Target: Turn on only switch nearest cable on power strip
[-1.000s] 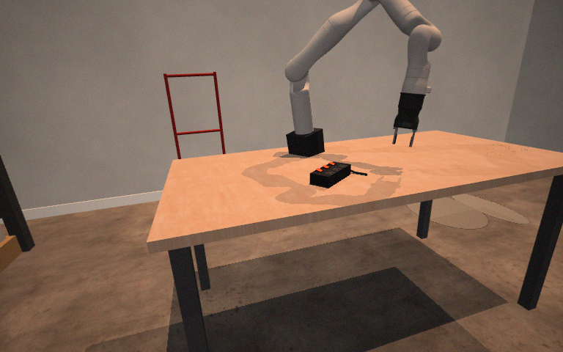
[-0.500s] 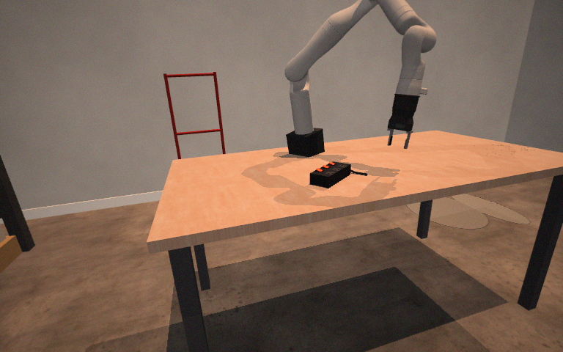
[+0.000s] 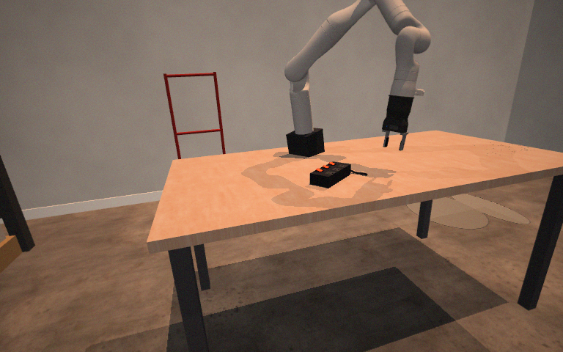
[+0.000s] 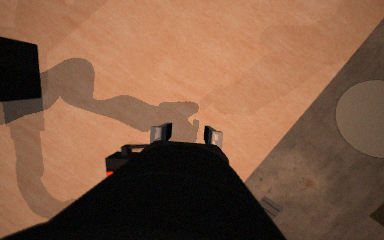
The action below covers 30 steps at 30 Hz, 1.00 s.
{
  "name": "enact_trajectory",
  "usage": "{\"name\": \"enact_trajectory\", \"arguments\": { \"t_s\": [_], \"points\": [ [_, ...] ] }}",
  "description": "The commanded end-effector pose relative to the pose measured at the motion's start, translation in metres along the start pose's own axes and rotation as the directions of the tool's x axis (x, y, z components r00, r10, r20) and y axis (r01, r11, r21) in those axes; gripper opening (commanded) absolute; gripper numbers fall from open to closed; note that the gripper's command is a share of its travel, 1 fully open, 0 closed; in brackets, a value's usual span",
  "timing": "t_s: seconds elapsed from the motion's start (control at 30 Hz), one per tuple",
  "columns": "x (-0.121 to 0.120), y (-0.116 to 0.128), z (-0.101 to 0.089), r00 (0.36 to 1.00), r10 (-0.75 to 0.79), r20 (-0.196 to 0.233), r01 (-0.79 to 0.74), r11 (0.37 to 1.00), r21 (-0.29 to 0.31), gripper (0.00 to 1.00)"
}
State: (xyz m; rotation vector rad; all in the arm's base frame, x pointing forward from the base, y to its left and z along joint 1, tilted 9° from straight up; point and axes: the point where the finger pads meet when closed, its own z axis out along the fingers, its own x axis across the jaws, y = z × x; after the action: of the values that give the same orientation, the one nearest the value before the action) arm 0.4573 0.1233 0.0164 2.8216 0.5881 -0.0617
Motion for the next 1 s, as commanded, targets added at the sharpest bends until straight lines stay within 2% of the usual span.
{"name": "enact_trajectory", "arguments": {
  "t_s": [0.0,0.2,0.23,0.4,0.43,0.97],
  "points": [
    [-0.003,0.006,0.0,1.0,0.019,0.002,-0.019,1.0,0.0,1.0],
    [-0.003,0.006,0.0,1.0,0.019,0.002,-0.019,1.0,0.0,1.0],
    [-0.006,0.014,0.003,0.998,0.061,0.002,-0.061,0.998,0.002,1.0],
    [-0.006,0.014,0.003,0.998,0.061,0.002,-0.061,0.998,0.002,1.0],
    [-0.01,0.021,0.005,0.995,0.102,0.003,-0.102,0.995,0.004,1.0],
    [-0.018,0.036,0.009,0.983,0.183,0.004,-0.183,0.983,0.007,1.0]
  ]
}}
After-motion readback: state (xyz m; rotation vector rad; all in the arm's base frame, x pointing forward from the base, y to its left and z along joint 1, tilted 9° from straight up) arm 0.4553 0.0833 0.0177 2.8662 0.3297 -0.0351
